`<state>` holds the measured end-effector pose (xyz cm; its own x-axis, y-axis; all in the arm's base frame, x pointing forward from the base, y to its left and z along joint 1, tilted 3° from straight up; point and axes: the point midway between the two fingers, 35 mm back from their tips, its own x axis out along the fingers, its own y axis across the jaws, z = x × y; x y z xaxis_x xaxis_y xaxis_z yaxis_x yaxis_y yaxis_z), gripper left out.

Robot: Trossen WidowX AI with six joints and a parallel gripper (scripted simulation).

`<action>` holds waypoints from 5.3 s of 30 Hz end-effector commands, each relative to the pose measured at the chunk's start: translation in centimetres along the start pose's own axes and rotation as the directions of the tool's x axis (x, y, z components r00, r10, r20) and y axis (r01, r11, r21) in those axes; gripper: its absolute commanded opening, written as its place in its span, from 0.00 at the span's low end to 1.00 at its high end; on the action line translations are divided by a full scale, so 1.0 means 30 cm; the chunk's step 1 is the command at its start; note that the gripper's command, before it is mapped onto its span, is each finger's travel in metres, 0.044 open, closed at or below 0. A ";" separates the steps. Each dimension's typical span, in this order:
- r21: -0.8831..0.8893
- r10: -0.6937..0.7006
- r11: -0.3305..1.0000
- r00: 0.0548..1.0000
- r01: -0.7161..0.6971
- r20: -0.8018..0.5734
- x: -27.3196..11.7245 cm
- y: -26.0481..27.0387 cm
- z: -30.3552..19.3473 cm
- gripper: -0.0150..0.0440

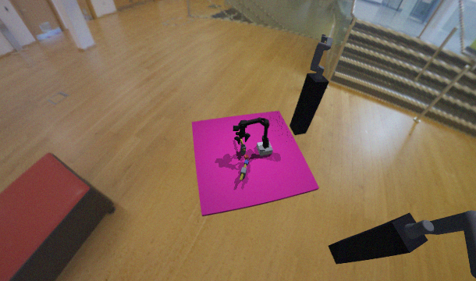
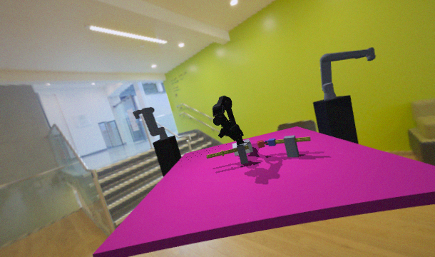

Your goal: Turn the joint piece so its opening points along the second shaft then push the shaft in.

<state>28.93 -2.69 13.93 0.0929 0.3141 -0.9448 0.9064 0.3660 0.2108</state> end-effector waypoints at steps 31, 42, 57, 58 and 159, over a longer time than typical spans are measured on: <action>-0.824 -0.201 0.425 0.927 0.374 0.316 -0.215 -0.232 0.446 1.00; -0.817 -0.211 0.427 0.921 0.387 0.326 -0.219 -0.248 0.466 1.00; -0.479 -0.187 0.810 0.923 0.339 0.336 -0.147 -0.266 0.501 1.00; -0.451 -0.186 0.829 0.923 0.331 0.336 -0.143 -0.268 0.503 1.00; 0.391 -0.146 0.920 0.922 -0.007 0.359 0.077 -0.324 0.583 0.37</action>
<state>27.54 -20.85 5.32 0.1015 -0.0778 -0.9918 0.9947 -0.0080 0.1024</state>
